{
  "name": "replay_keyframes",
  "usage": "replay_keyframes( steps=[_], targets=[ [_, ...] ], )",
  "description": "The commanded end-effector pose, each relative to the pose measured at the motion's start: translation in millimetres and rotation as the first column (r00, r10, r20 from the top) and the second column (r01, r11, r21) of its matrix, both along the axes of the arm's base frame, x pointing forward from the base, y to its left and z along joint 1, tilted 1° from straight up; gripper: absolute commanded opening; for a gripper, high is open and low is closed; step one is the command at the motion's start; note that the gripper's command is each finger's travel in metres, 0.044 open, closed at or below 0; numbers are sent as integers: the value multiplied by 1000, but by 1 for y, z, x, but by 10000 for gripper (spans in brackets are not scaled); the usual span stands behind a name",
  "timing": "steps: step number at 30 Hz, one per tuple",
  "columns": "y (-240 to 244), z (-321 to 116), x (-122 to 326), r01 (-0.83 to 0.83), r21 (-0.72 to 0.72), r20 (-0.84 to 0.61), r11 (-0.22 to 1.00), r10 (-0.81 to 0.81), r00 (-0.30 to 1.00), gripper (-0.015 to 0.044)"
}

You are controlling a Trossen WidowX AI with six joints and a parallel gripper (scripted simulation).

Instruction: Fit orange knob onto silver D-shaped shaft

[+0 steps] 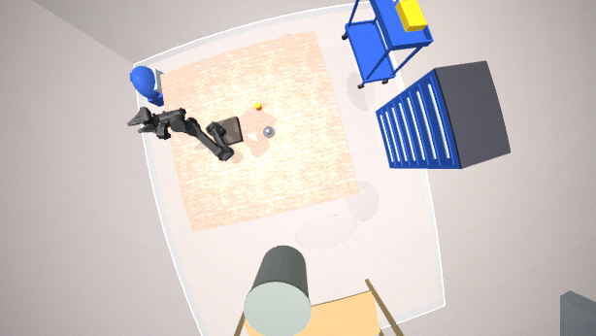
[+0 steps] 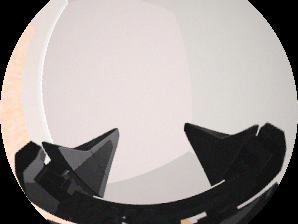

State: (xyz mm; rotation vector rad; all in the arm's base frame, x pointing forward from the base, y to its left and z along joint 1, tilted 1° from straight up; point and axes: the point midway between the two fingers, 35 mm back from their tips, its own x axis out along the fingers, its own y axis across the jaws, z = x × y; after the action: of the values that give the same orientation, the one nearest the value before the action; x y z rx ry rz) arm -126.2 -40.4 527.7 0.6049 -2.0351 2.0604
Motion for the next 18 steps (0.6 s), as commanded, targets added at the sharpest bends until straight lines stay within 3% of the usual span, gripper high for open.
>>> replay_keyframes(
  steps=[1,4,9,18],
  targets=[
    [0,0,0,0,0,0,1000,0,1000,426],
    [22,1,-7,59,-64,9,996,-59,998,440],
    [102,-3,-19,263,-269,55,927,-258,965,440],
    [237,-35,11,564,-546,183,619,-569,802,440]
  ],
)
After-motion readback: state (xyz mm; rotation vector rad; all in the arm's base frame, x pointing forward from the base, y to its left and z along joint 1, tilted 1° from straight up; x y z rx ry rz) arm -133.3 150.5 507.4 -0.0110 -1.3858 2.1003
